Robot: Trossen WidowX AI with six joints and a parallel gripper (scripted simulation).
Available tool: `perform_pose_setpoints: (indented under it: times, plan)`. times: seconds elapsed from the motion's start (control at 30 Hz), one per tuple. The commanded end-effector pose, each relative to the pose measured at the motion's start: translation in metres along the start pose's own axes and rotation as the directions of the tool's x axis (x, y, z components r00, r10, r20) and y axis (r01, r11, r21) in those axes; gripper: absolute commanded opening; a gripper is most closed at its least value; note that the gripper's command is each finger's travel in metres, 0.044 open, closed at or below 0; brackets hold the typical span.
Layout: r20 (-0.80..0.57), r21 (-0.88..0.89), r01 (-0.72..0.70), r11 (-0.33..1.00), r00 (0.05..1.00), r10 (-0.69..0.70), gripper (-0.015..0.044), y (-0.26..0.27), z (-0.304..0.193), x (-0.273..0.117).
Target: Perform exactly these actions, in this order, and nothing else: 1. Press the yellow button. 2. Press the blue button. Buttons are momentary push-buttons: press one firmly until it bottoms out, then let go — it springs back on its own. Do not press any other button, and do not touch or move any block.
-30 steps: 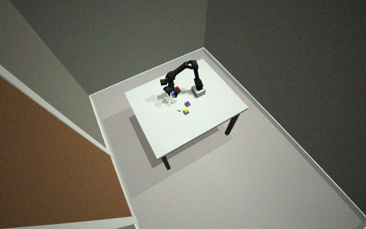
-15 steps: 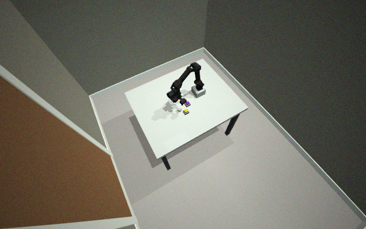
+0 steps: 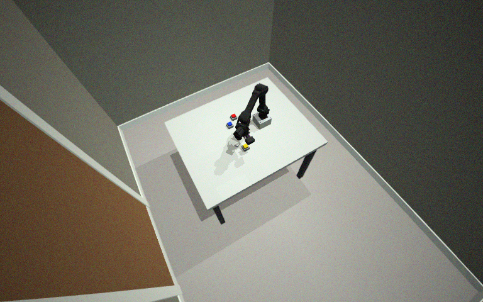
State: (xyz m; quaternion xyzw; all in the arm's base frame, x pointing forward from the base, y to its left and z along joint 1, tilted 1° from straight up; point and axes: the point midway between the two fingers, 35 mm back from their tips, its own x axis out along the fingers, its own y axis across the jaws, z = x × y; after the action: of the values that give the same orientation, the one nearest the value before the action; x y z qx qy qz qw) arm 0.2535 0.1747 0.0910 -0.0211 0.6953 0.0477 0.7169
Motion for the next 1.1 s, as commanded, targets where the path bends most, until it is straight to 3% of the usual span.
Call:
perform_pose_setpoints:
  times: [0.0, 0.13, 0.43, 1.07]
  plan:
    - [0.005, 0.016, 0.009, 1.0, 1.0, -0.009, 0.0348, 0.002, -0.001, 0.009]
    - [0.005, 0.016, 0.009, 1.0, 1.0, -0.01, 0.0243, 0.001, -0.001, 0.058]
    - [0.005, 0.016, 0.01, 1.0, 1.0, -0.01, 0.002, 0.001, -0.001, 0.06]
    - [0.005, 0.016, 0.01, 1.0, 1.0, -0.01, 0.002, 0.001, -0.001, 0.072]
